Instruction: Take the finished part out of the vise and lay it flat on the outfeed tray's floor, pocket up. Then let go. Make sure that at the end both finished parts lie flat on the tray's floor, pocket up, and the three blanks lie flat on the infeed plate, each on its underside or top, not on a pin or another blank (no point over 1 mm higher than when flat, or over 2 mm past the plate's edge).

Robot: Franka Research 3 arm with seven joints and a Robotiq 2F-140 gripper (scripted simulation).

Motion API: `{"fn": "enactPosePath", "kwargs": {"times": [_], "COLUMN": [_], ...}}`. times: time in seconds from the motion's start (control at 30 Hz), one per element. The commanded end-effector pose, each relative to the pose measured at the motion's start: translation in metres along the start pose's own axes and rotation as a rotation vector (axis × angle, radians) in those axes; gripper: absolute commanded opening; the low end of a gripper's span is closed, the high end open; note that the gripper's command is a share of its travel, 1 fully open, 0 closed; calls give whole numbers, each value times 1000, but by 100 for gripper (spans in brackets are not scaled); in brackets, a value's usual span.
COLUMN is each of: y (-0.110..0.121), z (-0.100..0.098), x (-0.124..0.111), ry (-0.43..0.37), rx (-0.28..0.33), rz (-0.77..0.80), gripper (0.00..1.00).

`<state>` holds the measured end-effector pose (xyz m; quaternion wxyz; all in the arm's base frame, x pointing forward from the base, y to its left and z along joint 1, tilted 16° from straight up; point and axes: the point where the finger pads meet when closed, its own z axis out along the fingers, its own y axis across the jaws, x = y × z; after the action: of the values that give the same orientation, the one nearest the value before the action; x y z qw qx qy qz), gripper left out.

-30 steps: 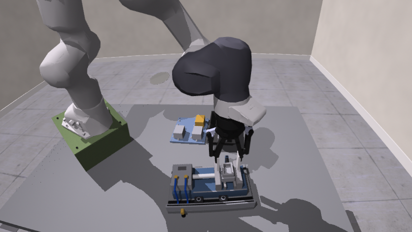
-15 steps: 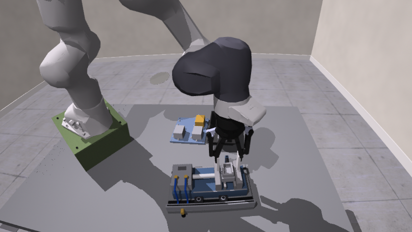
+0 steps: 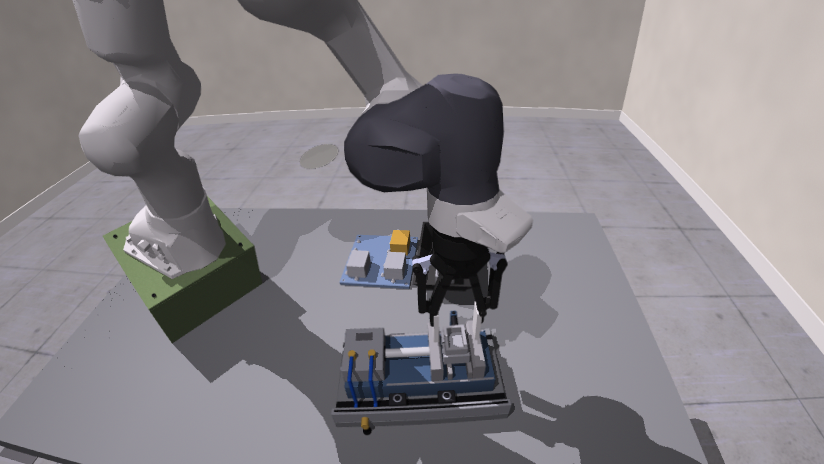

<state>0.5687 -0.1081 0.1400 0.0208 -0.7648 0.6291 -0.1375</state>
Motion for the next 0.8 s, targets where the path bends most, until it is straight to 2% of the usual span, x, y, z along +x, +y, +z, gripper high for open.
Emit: {"fn": "enactPosePath", "kwargs": {"times": [0.0,0.77], "y": [1,1], "z": [0,3], "x": [1,1], "ry": [0,0], "rx": [1,1], "rz": [-3,-3], "gripper": [40,40]}}
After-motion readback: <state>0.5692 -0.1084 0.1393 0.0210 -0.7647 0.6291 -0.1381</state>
